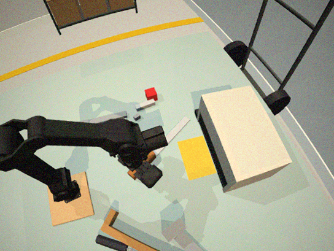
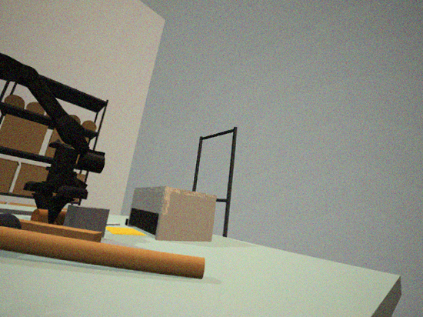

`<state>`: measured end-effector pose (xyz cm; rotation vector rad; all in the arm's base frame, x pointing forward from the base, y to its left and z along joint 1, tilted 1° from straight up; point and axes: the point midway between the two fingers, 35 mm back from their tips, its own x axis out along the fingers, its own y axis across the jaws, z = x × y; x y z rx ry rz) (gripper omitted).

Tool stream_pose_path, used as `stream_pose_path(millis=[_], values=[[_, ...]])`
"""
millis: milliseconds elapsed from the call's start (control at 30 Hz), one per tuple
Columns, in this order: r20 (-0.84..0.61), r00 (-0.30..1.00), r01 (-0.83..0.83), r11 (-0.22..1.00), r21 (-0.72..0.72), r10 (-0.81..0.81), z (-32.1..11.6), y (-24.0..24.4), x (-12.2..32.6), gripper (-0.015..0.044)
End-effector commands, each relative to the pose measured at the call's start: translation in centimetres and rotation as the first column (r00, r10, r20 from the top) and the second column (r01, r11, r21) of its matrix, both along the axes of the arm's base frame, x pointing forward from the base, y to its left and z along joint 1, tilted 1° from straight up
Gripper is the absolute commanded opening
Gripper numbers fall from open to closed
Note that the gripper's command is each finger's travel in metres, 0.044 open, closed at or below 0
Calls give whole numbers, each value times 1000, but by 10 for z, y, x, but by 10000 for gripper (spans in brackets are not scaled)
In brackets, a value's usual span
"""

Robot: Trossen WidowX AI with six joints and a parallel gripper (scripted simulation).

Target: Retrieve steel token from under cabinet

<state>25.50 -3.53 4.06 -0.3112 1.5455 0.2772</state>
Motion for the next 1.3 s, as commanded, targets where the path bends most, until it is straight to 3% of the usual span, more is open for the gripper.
stream_pose_path(millis=[0, 1267], values=[[5, 1000, 2, 1000, 1, -2, 1, 5, 1, 0], [5, 1000, 2, 1000, 4, -2, 0, 43, 3, 0]])
